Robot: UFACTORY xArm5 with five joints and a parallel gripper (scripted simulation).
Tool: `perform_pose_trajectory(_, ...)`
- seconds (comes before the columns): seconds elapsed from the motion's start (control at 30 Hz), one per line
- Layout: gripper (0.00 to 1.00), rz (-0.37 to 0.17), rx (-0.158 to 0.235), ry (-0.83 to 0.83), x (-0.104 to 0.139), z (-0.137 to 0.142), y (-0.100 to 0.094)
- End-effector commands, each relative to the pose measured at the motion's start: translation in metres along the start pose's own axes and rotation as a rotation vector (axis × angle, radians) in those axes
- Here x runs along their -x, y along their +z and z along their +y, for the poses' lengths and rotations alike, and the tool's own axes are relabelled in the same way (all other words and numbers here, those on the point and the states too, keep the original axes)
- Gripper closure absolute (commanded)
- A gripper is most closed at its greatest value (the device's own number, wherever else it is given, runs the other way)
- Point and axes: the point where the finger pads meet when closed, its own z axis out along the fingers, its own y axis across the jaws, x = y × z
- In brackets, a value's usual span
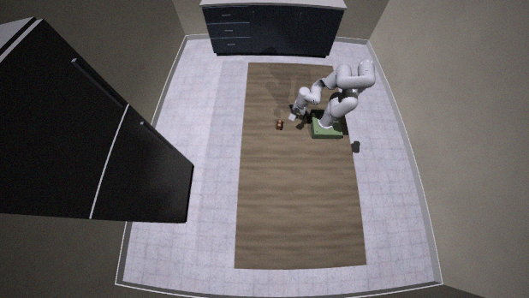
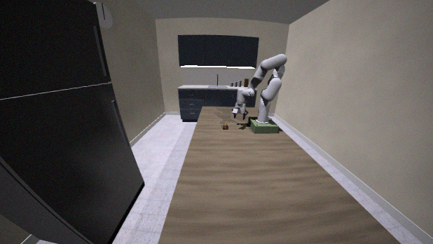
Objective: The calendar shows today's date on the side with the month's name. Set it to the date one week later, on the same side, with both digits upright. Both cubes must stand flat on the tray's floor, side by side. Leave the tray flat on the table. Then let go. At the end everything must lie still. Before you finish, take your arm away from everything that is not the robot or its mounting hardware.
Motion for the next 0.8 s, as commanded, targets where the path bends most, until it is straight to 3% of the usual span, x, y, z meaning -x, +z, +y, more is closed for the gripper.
perform_pose_trajectory(0.0, 0.0, 0.001, 0.002, 0.0, -0.001, 0.004, 0.018)
perform_pose_trajectory(0.37, 0.0, 0.001, 0.002, 0.0, -0.001, 0.004, 0.023)
perform_pose_trajectory(0.77, 0.0, 0.001, 0.002, 0.0, -0.001, 0.005, 0.053)
